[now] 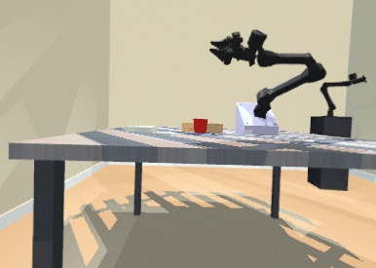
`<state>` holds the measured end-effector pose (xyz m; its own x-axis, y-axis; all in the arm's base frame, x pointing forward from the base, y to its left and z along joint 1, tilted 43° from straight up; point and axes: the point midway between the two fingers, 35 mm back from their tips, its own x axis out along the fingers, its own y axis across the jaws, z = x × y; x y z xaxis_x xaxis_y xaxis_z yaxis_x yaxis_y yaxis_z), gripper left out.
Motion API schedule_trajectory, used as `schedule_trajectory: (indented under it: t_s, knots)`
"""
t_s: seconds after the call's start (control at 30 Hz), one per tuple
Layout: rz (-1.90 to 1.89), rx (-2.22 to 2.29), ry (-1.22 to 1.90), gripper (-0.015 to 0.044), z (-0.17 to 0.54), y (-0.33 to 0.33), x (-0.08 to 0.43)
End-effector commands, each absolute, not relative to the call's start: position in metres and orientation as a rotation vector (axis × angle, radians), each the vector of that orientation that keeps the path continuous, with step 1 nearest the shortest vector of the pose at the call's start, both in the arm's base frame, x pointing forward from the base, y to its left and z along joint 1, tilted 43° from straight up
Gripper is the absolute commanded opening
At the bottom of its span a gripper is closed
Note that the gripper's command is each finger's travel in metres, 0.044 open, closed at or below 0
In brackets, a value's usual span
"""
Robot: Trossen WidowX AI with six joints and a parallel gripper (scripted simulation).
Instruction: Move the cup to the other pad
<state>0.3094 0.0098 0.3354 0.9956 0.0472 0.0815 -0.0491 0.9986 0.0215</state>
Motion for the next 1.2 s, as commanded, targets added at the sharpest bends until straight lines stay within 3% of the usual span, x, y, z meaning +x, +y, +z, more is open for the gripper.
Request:
schedule_trajectory:
  t_s: [0.0, 0.3, 0.57, 0.8, 1.17]
  knots:
    - [0.052, 0.029, -0.068, 0.0374, 0.333, 0.01, 0.311]
    - [0.168, 0.356, 0.611, 0.0148, 0.201, 0.039, 0.36]
    - [0.126, 0.746, 1.274, 0.0148, 0.102, 0.073, 0.345]
    - [-0.107, 1.124, 1.821, 0.0148, 0.061, 0.105, 0.312]
    - [-0.139, 1.157, 1.869, 0.0148, 0.057, 0.106, 0.307]
